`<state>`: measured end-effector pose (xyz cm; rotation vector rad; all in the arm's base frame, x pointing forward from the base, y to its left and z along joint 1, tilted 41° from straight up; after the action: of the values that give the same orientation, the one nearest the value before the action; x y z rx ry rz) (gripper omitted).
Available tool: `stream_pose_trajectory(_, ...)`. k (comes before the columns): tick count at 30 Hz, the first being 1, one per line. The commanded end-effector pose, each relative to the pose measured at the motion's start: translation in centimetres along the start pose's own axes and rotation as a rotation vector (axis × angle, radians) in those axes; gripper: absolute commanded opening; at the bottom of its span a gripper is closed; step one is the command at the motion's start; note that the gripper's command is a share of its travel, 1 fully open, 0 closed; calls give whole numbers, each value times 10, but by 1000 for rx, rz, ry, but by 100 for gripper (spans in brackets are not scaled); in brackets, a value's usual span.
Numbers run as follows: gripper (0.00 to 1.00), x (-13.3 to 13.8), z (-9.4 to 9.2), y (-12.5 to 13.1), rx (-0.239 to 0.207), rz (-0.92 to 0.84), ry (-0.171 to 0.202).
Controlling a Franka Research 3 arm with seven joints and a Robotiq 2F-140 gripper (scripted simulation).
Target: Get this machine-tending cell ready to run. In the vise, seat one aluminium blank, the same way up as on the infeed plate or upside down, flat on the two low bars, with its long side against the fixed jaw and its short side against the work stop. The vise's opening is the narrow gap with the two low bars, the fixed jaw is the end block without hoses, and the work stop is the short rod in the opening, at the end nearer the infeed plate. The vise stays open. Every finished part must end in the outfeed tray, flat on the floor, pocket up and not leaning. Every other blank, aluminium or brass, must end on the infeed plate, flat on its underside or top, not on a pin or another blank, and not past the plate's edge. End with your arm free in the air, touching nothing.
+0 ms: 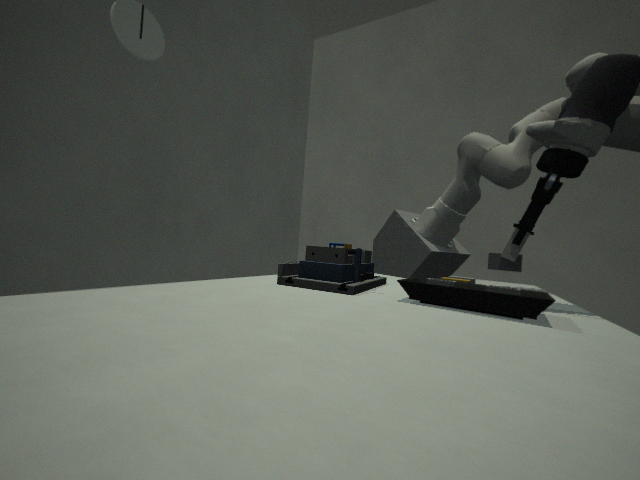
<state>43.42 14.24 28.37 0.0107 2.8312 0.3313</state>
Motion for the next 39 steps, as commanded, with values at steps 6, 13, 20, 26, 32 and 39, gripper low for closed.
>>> stream_pose_trajectory(6,0,-6,12,3,3,11,-16)
stream_pose_trajectory(13,0,-7,24,8,3,11,-16)
stream_pose_trajectory(20,0,-8,32,11,3,11,-16)
stream_pose_trajectory(26,0,-8,39,14,3,11,-16)
stream_pose_trajectory(32,0,-9,45,16,3,11,-16)
stream_pose_trajectory(39,0,-9,47,17,3,11,-16)
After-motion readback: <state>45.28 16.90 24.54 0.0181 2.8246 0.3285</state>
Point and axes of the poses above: the point where the finger pads meet when closed, its own z axis out along the fingers, its own x axis across the jaws, y = z × x, the point moved 4 cm from there along -z, back along the fingers, and after that the axes turned 10 degrees about -z, right-handed, at the moved point
